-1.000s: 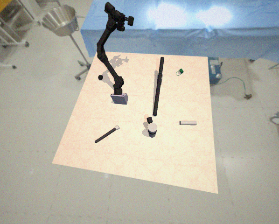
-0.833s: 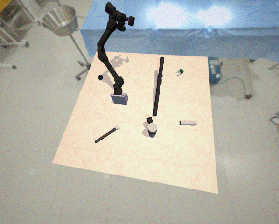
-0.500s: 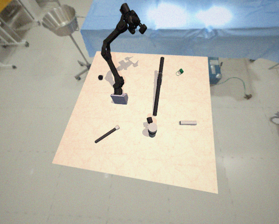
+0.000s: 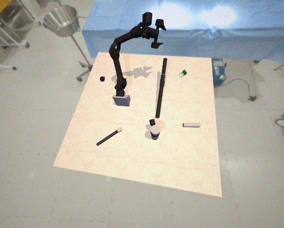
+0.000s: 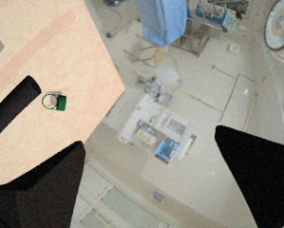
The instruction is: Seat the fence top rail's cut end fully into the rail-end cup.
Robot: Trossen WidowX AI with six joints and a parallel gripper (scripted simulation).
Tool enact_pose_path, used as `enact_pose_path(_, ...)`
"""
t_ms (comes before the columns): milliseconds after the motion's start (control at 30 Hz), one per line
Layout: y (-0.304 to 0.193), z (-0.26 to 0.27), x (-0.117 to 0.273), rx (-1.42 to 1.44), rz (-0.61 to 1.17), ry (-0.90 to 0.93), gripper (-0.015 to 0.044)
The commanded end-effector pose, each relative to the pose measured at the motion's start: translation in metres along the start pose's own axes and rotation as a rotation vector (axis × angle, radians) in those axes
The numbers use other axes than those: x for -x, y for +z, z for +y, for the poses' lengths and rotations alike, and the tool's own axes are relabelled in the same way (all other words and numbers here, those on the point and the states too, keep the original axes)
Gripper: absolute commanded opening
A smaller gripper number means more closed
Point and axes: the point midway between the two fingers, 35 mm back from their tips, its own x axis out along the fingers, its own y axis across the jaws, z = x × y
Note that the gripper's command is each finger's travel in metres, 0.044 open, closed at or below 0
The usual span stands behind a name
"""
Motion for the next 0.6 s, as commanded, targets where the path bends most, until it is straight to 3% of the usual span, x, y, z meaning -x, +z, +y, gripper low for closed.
enact_pose_path(0, -0.062, 0.042, -0.002, -0.322, 0.111, 0.062, 0.044)
enact_pose_path(300, -0.158, 0.137, 0.019, -0.955, 0.335, 0.132, 0.044)
enact_pose_path(567, -0.214, 0.235, 0.059, -1.551, 0.557, 0.143, 0.044)
